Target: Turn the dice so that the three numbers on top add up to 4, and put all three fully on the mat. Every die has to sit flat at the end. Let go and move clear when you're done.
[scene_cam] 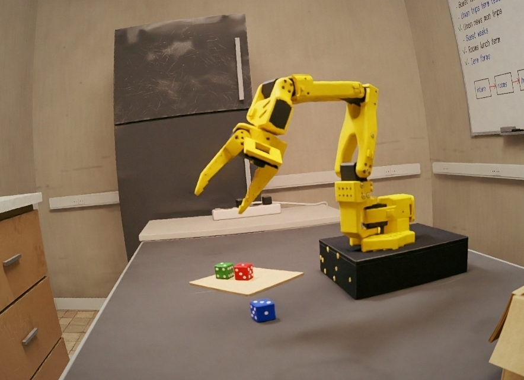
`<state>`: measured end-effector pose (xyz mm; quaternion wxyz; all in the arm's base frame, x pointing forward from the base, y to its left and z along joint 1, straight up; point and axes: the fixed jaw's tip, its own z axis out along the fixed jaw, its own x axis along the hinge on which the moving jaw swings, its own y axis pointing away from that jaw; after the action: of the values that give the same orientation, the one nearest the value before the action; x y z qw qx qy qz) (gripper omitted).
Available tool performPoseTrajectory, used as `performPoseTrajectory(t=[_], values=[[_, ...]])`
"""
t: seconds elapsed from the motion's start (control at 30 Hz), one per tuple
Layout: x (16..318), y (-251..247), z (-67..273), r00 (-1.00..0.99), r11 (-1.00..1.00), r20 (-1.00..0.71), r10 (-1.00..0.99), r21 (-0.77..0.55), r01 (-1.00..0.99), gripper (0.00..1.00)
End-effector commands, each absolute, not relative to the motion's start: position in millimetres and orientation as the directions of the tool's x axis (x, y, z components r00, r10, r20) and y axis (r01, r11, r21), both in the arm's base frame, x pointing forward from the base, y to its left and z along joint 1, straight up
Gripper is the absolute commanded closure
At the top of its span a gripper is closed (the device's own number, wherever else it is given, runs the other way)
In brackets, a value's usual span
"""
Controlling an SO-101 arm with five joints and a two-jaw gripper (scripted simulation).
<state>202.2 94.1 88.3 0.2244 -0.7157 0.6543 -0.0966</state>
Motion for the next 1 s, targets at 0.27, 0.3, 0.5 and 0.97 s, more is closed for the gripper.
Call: performPoseTrajectory(t=[0.27, 0.3, 0.5, 0.97], values=[[196.2, 105.4, 88.8, 0.253, -0.166, -0.126, -0.959, -0.474, -0.865, 0.69], [196.2, 105.4, 88.8, 0.253, -0.166, -0.126, -0.959, -0.473, -0.865, 0.69], [194.9, 104.8, 80.5, 0.248, -0.175, -0.116, -0.962, -0.437, -0.882, 0.69], [175.1, 94.3, 21.4, 0.226, -0.219, -0.037, -0.973, -0.138, -0.966, 0.69]])
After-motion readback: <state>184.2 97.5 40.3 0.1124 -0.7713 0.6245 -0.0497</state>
